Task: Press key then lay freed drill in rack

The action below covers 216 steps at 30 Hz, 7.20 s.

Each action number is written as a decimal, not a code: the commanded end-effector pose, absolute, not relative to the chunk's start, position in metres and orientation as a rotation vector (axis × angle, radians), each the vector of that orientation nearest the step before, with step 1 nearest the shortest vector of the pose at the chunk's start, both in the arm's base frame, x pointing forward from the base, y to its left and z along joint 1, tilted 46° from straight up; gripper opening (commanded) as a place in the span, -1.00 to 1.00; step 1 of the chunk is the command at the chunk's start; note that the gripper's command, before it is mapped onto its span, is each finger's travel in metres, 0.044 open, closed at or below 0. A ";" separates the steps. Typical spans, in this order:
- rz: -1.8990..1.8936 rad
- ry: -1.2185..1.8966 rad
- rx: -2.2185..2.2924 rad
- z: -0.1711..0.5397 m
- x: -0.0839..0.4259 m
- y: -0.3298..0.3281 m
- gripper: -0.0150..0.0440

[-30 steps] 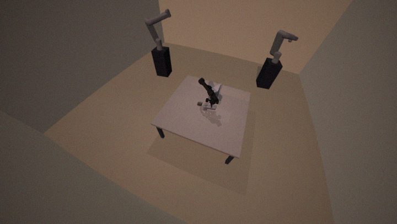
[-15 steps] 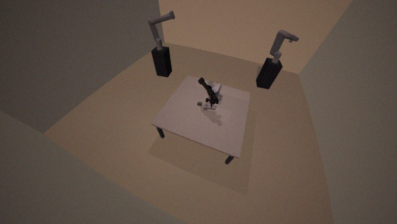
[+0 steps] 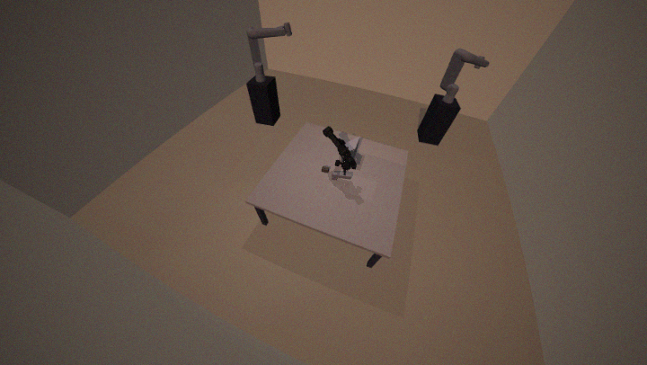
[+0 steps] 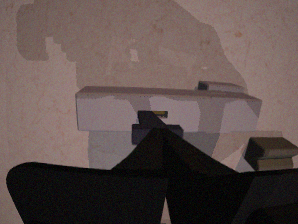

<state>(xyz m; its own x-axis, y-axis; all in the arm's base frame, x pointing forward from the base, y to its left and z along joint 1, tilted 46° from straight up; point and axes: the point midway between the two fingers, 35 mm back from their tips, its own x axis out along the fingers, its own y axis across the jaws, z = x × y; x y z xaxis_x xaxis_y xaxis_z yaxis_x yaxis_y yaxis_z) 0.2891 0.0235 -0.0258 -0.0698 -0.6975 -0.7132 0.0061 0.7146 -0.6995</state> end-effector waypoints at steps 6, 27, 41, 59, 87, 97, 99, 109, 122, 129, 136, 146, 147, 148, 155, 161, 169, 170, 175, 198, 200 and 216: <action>-0.658 1.593 -0.590 -0.040 0.279 0.009 -0.49; -0.657 1.593 -0.590 -0.044 0.280 0.005 -0.31; -0.616 1.598 -0.616 0.002 0.297 0.051 0.93; 0.307 1.834 -1.354 0.028 0.300 -0.077 1.00; 0.773 1.886 -1.677 0.036 0.279 -0.136 1.00; 0.773 1.886 -1.677 0.036 0.279 -0.136 1.00; 0.773 1.886 -1.677 0.036 0.279 -0.136 1.00; 0.773 1.886 -1.677 0.023 0.278 -0.143 1.00; 0.773 1.886 -1.677 0.005 0.276 -0.154 1.00; 0.773 1.887 -1.678 -0.005 0.274 -0.159 1.00; 0.772 1.888 -1.678 -0.008 0.273 -0.161 1.00; 0.764 1.880 -1.677 -0.006 0.275 -0.160 0.20; 0.764 1.880 -1.677 -0.006 0.275 -0.160 0.11; 0.764 1.880 -1.677 -0.006 0.275 -0.160 0.02; 0.764 1.880 -1.677 -0.006 0.275 -0.160 -0.47; 0.766 1.882 -1.677 -0.005 0.275 -0.161 -0.49; 0.772 1.888 -1.678 0.000 0.274 -0.167 -0.49; 0.772 1.888 -1.678 0.000 0.274 -0.167 -0.49; 0.772 1.888 -1.678 0.004 0.274 -0.171 -0.49; 0.770 1.889 -1.679 0.026 0.275 -0.195 -0.49; 0.776 1.893 -1.677 0.020 0.274 -0.190 -0.31; 0.771 1.889 -1.679 0.017 0.274 -0.188 1.00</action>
